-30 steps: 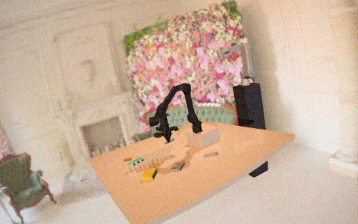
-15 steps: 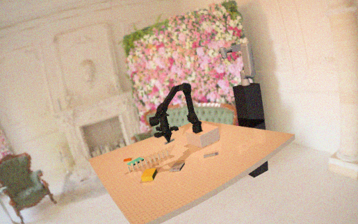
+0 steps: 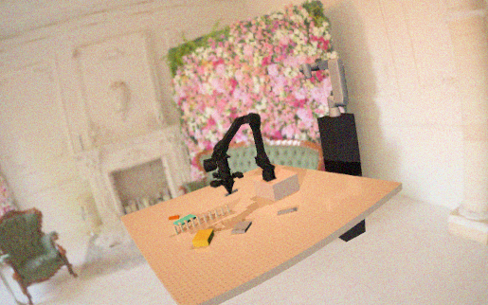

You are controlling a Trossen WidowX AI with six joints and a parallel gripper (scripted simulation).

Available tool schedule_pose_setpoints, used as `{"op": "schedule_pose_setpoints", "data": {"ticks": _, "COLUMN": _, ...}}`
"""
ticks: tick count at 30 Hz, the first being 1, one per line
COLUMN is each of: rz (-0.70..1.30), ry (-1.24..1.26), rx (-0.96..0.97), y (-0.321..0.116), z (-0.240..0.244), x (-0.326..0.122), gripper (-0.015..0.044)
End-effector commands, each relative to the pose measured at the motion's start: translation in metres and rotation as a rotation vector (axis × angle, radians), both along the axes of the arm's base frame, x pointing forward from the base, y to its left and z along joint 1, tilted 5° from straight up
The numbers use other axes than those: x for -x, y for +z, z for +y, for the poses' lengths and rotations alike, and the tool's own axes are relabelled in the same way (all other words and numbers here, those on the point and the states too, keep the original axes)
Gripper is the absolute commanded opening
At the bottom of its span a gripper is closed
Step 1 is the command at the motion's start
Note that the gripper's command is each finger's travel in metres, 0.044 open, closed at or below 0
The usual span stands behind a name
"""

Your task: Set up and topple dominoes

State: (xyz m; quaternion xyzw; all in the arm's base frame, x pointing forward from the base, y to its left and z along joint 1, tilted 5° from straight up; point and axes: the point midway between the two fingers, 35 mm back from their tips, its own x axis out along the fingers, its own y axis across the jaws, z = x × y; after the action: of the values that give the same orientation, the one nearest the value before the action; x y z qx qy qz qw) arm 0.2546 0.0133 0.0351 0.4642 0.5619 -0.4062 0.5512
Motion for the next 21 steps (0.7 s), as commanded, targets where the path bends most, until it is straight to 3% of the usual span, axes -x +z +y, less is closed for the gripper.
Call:
{"op": "schedule_pose_setpoints", "data": {"ticks": 1, "rz": -0.001, "ry": -0.005, "rx": -0.003, "y": 0.000, "z": 0.000, "x": 0.000, "gripper": 0.0000}}
{"op": "schedule_pose_setpoints", "data": {"ticks": 10, "rz": -0.001, "ry": -0.005, "rx": -0.003, "y": -0.003, "z": 0.001, "x": -0.001, "gripper": 0.0000}}
{"op": "schedule_pose_setpoints", "data": {"ticks": 16, "rz": -0.001, "ry": -0.005, "rx": -0.004, "y": -0.078, "z": 0.006, "x": -0.003, "gripper": 0.0000}}
{"op": "schedule_pose_setpoints", "data": {"ticks": 21, "rz": 0.000, "ry": -0.005, "rx": -0.004, "y": -0.080, "z": 0.006, "x": -0.003, "gripper": 0.0000}}
